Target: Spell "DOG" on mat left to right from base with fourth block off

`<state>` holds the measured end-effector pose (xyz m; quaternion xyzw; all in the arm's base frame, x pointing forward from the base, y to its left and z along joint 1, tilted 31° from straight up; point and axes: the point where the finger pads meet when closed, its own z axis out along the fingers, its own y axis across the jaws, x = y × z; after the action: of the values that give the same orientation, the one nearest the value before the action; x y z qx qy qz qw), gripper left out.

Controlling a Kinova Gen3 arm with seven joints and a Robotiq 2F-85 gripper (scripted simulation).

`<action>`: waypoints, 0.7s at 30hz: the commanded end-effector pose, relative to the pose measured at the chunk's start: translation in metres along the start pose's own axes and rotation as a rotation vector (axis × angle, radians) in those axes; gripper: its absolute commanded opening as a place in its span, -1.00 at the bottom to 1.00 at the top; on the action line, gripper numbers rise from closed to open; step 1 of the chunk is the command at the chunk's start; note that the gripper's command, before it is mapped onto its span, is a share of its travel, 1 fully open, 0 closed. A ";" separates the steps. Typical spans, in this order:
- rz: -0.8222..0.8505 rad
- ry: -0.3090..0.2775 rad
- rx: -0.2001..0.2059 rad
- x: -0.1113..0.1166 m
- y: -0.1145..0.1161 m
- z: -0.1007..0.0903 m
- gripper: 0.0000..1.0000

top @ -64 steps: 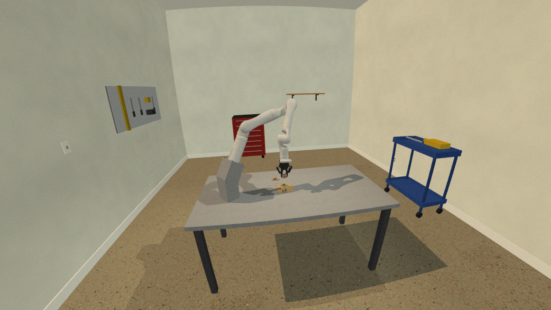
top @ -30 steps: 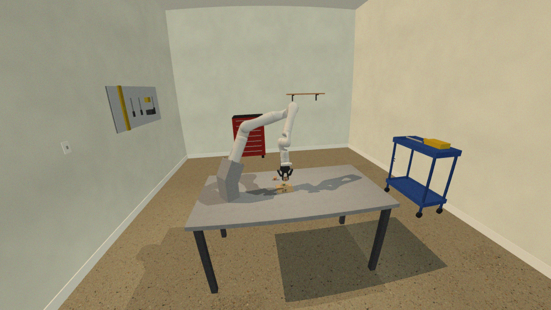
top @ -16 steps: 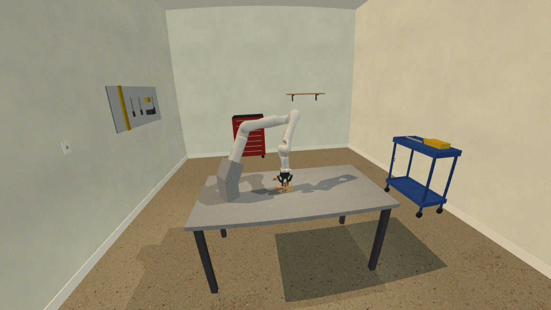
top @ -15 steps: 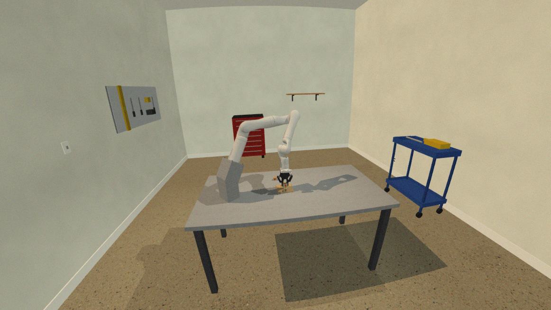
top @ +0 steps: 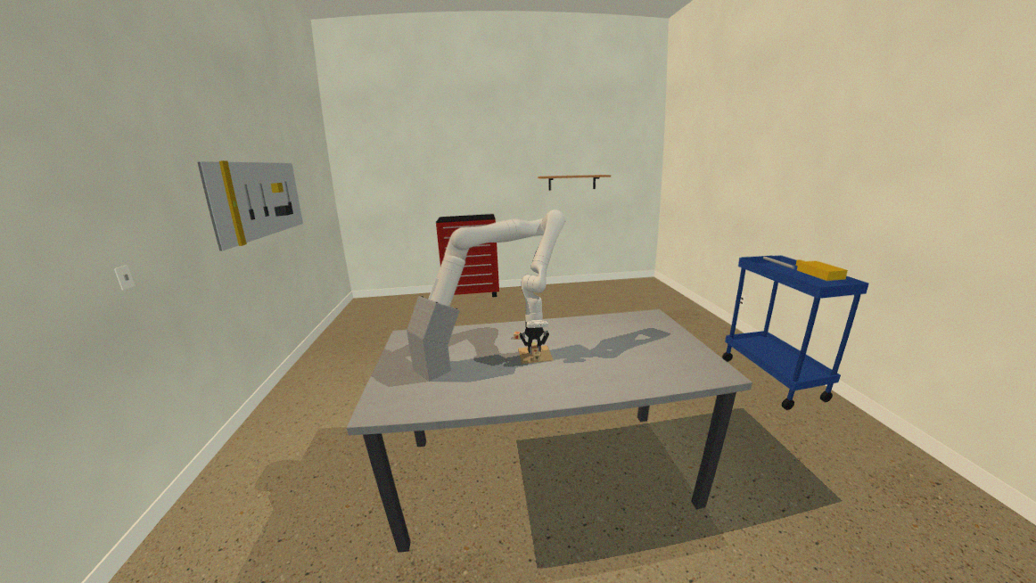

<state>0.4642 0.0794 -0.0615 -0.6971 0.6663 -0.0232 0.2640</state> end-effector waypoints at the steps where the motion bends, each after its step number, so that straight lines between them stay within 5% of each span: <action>1: -0.008 -0.007 0.005 -0.003 -0.001 0.001 -0.47; 21: -0.008 -0.007 0.005 -0.003 -0.001 0.001 -0.47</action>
<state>0.4640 0.0799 -0.0618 -0.6973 0.6660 -0.0229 0.2640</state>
